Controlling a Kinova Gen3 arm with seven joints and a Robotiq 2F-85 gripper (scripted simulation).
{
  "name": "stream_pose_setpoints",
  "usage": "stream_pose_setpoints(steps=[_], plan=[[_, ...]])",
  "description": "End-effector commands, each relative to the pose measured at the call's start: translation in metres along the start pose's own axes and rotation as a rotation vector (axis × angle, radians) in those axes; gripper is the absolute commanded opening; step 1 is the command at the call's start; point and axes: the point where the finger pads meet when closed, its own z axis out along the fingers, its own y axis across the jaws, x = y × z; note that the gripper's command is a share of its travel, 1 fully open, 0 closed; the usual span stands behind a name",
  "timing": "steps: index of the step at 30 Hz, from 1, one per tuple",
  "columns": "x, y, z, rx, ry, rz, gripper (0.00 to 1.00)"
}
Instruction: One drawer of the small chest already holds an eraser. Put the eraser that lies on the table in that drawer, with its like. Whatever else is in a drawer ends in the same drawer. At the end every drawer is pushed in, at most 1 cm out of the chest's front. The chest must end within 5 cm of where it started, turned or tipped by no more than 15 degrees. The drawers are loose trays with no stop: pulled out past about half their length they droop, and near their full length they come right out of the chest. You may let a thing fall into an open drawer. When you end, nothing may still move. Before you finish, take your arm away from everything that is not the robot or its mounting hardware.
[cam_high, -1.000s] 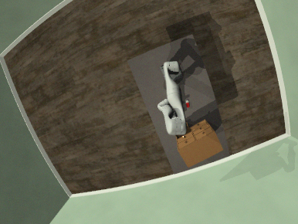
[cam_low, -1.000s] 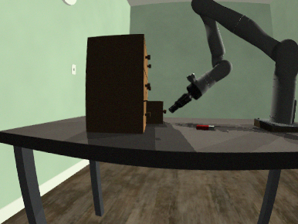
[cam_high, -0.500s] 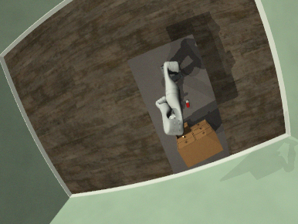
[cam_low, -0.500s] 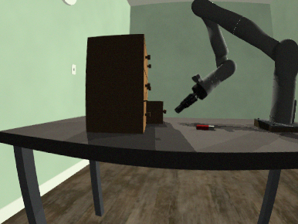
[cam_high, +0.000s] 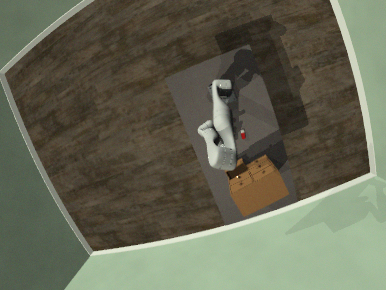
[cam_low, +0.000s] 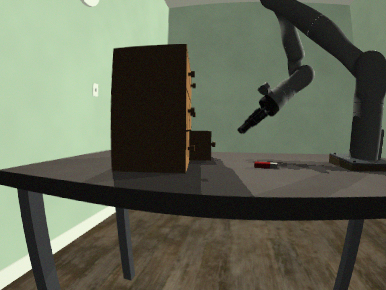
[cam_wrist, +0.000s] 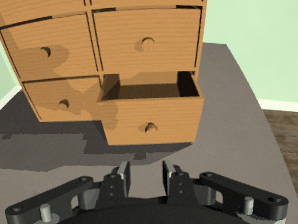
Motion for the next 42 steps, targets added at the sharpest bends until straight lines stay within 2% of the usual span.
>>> stream_pose_setpoints(steps=[1,11,26,42], plan=[[0.016,0.007,-0.014,-0.020,0.028,-0.007,0.33],[0.019,0.007,-0.025,-0.011,0.029,-0.022,0.33],[0.019,0.006,-0.026,-0.010,0.024,-0.022,0.33],[0.021,0.006,-0.034,-0.010,-0.030,-0.020,0.33]])
